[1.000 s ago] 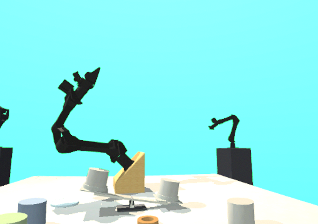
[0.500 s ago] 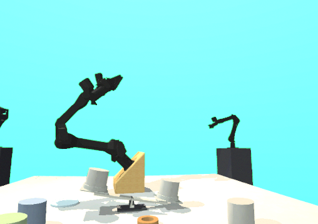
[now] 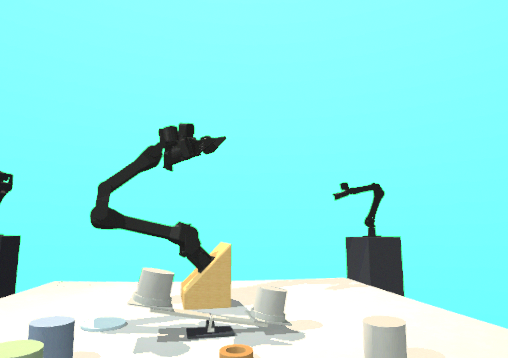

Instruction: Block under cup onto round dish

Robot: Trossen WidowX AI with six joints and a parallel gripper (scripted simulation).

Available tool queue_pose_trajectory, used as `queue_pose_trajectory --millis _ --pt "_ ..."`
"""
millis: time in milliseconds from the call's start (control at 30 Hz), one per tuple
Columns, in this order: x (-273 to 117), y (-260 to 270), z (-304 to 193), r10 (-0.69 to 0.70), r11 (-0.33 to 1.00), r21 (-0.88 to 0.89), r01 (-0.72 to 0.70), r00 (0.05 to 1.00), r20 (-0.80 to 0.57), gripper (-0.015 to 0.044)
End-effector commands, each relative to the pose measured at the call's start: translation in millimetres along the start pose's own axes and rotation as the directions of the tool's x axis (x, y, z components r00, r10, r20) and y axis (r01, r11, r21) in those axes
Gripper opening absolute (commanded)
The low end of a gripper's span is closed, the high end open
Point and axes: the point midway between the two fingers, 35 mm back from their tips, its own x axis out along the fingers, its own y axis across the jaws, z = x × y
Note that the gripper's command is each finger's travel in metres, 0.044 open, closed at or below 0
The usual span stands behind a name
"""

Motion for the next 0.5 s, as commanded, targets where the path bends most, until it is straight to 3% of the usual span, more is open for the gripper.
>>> queue_pose_trajectory --millis 0,467 --pt "16 -14 -21 -0.094 0.996 -0.016 0.093 0.993 -0.070 0.0440" --pt "48 -88 -98 -0.453 0.888 -0.080 0.452 0.831 -0.324 0.0440"
